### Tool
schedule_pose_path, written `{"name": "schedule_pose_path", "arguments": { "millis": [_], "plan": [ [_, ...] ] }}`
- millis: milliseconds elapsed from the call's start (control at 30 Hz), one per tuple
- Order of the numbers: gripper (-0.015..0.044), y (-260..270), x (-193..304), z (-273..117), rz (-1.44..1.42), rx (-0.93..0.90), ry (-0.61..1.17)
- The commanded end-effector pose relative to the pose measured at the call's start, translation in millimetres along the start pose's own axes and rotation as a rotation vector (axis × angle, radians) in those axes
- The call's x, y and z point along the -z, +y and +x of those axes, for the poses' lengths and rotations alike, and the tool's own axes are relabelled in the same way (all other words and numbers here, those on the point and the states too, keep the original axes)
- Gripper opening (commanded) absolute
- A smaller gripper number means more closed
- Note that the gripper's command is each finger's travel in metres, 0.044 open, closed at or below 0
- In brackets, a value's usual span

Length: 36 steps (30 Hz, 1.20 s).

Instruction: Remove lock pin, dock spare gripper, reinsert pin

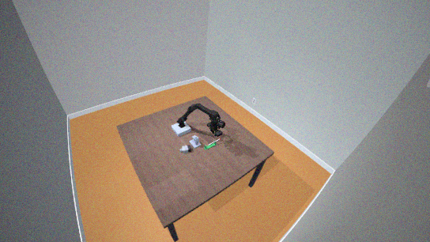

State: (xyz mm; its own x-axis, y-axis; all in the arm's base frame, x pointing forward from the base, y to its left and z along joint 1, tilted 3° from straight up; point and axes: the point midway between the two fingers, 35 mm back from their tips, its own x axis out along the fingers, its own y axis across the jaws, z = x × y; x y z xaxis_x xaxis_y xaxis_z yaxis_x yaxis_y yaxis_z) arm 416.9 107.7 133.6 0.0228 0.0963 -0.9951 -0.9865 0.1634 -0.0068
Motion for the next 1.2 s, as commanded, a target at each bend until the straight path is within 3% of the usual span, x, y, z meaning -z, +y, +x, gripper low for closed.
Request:
{"name": "schedule_pose_path", "arguments": {
  "millis": [0,267,1167],
  "plan": [
    [0.0180,1,1,10,-0.009,-0.014,0.012],
    [0.0180,5,9,72,-0.009,-0.014,0.012],
    [0.0180,3,13,112,-0.009,-0.014,0.012]
  ]
}}
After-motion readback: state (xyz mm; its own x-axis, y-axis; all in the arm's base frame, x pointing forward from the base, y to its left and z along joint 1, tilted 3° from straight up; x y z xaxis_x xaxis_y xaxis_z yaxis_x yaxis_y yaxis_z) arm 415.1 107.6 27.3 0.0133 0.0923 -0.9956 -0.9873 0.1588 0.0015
